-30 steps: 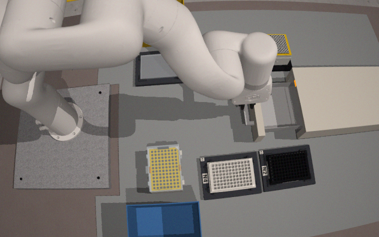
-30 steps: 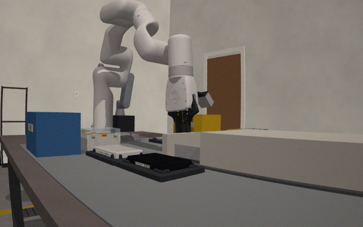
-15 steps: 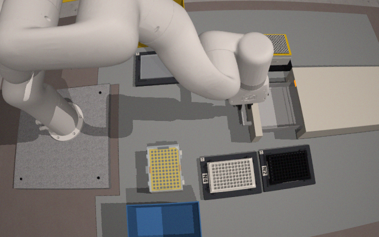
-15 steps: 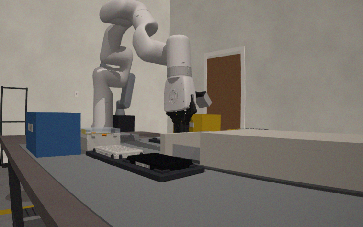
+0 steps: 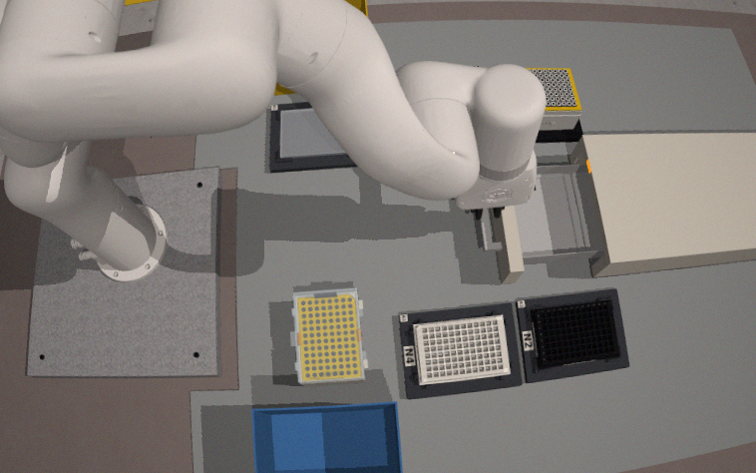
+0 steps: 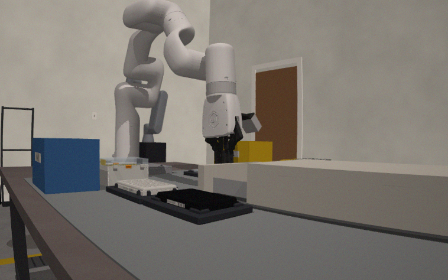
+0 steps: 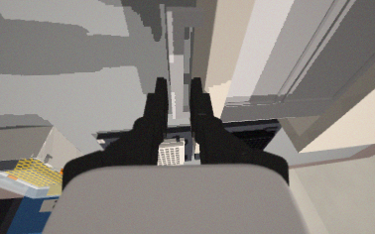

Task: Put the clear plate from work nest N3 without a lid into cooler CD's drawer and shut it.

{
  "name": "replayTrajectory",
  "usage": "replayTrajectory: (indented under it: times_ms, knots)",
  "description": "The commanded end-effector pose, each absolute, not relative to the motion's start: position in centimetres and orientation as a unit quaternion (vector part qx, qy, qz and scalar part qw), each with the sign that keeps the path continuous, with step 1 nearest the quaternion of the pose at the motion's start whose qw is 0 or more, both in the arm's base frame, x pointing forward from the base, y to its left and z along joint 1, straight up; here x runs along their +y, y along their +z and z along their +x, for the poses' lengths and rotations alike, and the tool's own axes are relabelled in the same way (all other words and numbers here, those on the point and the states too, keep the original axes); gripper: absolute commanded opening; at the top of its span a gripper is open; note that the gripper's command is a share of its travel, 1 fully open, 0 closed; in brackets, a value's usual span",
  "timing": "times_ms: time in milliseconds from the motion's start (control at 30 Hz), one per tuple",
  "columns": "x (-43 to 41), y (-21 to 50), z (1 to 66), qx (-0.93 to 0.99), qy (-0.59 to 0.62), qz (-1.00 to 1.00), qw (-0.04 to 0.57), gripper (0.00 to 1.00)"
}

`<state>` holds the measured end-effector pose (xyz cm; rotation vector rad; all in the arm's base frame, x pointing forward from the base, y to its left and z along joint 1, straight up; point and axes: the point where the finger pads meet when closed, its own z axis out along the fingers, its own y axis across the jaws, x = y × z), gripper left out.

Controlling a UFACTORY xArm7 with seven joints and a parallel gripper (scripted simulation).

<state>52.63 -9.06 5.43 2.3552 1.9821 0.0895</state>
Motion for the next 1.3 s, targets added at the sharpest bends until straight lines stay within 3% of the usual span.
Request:
replayTrajectory:
  times_ms: [0,1267]
  knots:
    - [-8.56,2.51,49.97,0.644,0.004,0.765,0.000,0.21]
    - [-8.41,2.50,49.10,0.644,0.004,0.765,0.000,0.21]
